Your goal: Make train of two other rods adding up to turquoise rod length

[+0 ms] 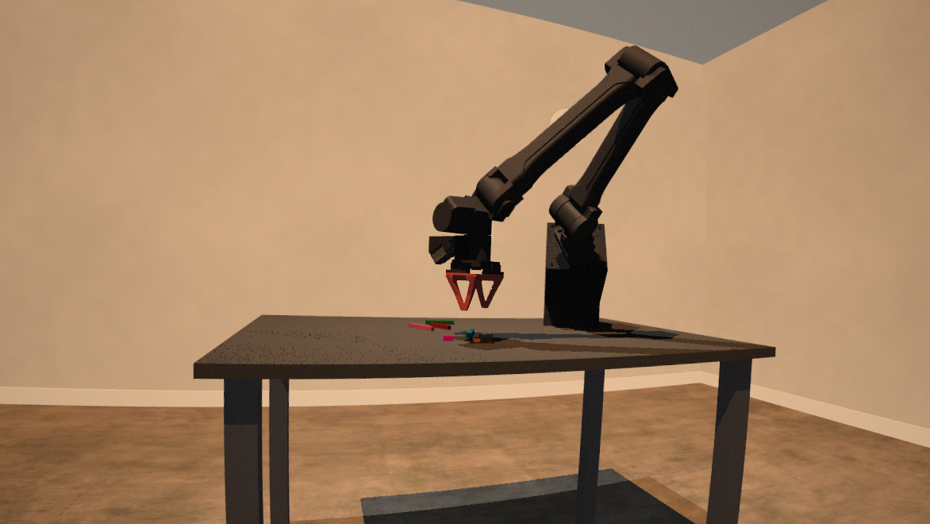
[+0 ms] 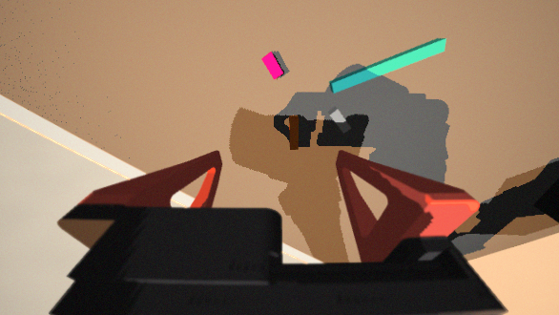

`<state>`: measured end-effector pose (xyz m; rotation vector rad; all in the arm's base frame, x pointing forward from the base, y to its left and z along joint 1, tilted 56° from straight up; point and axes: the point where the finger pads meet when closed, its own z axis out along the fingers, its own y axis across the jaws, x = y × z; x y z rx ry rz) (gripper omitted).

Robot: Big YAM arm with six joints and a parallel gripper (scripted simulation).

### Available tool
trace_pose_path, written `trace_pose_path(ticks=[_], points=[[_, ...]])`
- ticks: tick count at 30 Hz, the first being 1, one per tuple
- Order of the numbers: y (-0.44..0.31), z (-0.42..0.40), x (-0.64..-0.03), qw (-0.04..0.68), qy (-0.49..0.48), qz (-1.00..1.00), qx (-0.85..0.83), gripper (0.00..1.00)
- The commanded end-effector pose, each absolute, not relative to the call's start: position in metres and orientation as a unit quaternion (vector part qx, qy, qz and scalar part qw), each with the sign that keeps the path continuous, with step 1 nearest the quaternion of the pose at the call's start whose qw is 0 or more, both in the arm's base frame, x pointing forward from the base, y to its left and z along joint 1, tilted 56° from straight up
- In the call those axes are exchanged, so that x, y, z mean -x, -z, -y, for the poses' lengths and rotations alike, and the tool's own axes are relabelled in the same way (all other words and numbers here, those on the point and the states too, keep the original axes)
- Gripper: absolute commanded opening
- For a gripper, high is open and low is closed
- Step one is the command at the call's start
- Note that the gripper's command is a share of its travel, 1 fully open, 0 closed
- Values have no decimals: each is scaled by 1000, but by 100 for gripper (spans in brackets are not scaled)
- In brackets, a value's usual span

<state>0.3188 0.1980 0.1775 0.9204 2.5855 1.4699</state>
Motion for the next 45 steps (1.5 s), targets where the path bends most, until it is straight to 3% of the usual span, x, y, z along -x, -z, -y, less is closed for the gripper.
trace_pose_path(ticks=[1,38,45], points=[[-184,-194,-320,29,-476,-829,-290,100],[-183,-193,-320,29,-476,-829,-290,100],[-158,-182,-321,62,-468,-851,-228,100]])
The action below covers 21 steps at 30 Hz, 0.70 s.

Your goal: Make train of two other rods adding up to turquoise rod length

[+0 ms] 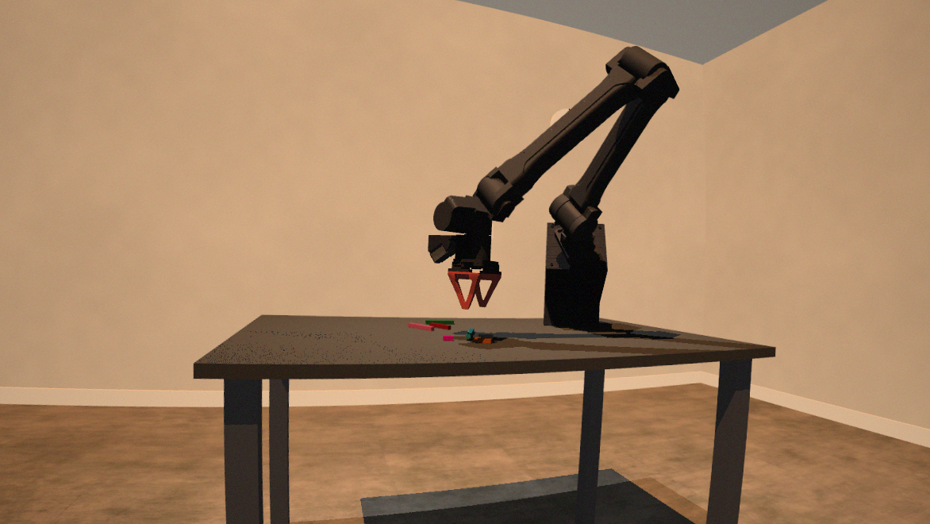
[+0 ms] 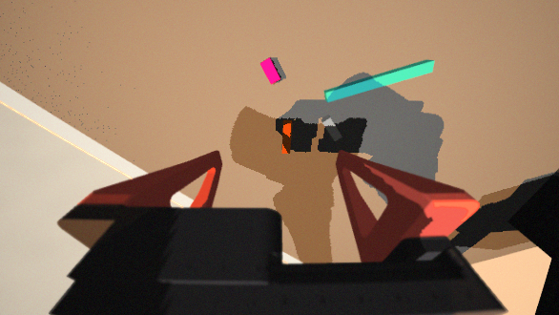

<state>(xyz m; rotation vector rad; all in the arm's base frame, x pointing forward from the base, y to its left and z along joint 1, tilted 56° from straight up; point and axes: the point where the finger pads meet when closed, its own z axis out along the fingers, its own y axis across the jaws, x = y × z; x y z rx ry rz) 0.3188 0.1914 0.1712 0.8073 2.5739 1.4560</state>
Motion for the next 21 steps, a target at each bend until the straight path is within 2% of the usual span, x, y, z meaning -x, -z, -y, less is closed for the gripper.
trace_pose_path(ticks=[1,10,15,17,18,21], points=[[-153,-178,-320,75,-466,-858,-203,100],[-155,-181,-321,87,-465,-866,-165,100],[-127,-162,-314,138,-452,-877,-84,100],[-124,-162,-310,128,-449,-880,-89,100],[-121,-158,-312,153,-447,-880,-56,100],[-128,-159,-317,152,-447,-880,-56,100]])
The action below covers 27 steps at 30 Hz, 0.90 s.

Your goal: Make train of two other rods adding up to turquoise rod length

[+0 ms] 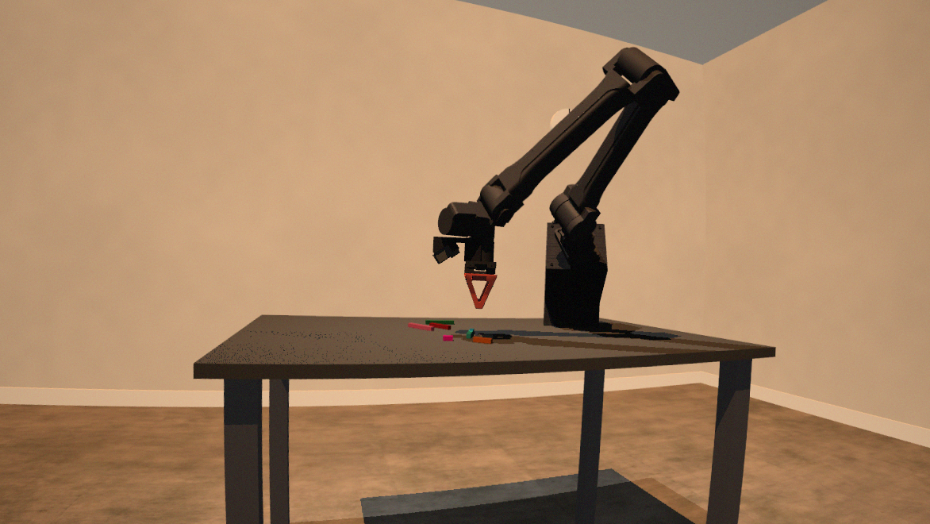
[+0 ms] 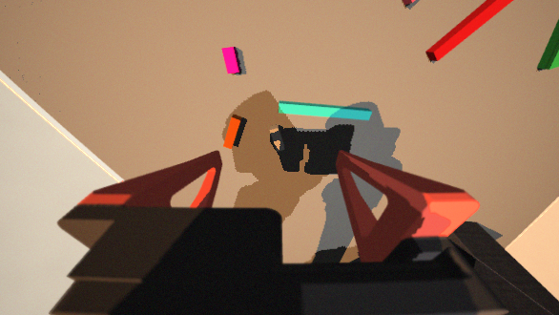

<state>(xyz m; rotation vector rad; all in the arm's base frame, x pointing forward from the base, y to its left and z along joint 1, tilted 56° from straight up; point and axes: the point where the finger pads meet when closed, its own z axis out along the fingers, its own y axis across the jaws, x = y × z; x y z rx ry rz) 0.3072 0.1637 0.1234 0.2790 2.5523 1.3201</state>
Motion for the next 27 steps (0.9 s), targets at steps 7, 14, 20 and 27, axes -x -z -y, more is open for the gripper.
trace_pose_path(ticks=[7,14,20,27], points=[[-105,-150,-303,176,-435,-883,6,100],[-108,-151,-307,200,-430,-879,49,100],[-108,-152,-306,201,-430,-879,50,100],[-108,-152,-306,201,-430,-879,50,100]])
